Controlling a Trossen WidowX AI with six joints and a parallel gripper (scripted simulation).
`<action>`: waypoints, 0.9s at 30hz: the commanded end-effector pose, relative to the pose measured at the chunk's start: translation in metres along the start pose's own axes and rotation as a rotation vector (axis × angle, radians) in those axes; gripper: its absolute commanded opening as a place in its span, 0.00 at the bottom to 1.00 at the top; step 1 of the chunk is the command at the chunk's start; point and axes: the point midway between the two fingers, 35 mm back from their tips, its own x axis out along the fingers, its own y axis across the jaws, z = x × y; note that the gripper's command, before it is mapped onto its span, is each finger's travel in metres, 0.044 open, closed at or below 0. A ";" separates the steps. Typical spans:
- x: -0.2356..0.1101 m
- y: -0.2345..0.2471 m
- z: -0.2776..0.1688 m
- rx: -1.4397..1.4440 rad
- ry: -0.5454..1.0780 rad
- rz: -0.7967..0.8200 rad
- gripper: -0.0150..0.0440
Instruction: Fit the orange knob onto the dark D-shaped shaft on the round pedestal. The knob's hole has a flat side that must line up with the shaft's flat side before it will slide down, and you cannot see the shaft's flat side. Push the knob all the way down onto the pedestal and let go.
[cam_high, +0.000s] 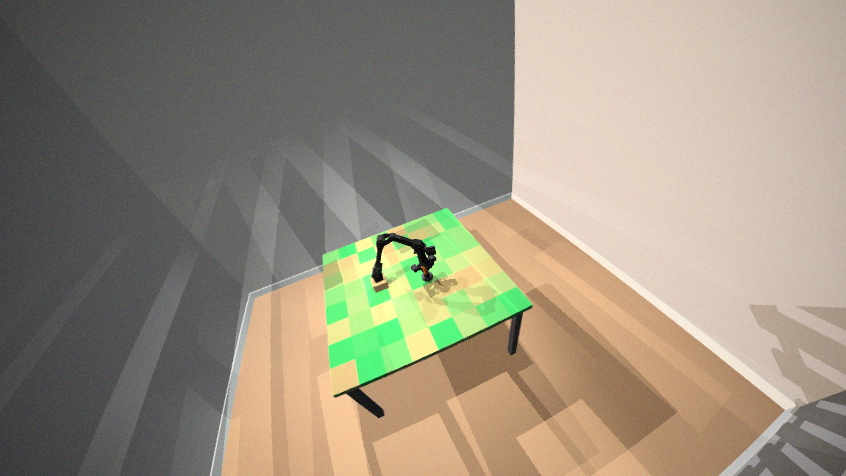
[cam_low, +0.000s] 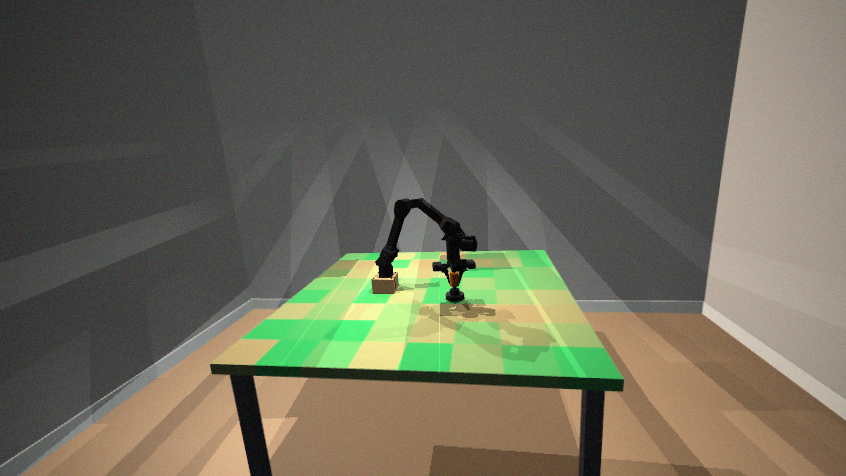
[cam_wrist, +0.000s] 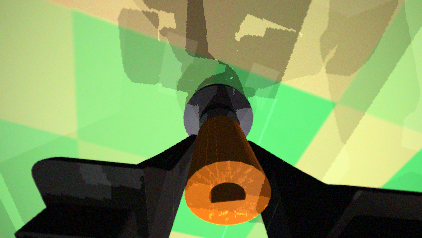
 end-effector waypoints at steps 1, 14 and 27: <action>0.001 0.001 0.001 0.004 -0.002 0.003 0.25; -0.005 0.001 0.001 0.090 -0.002 0.003 0.25; 0.000 0.001 0.000 0.213 -0.001 0.003 0.25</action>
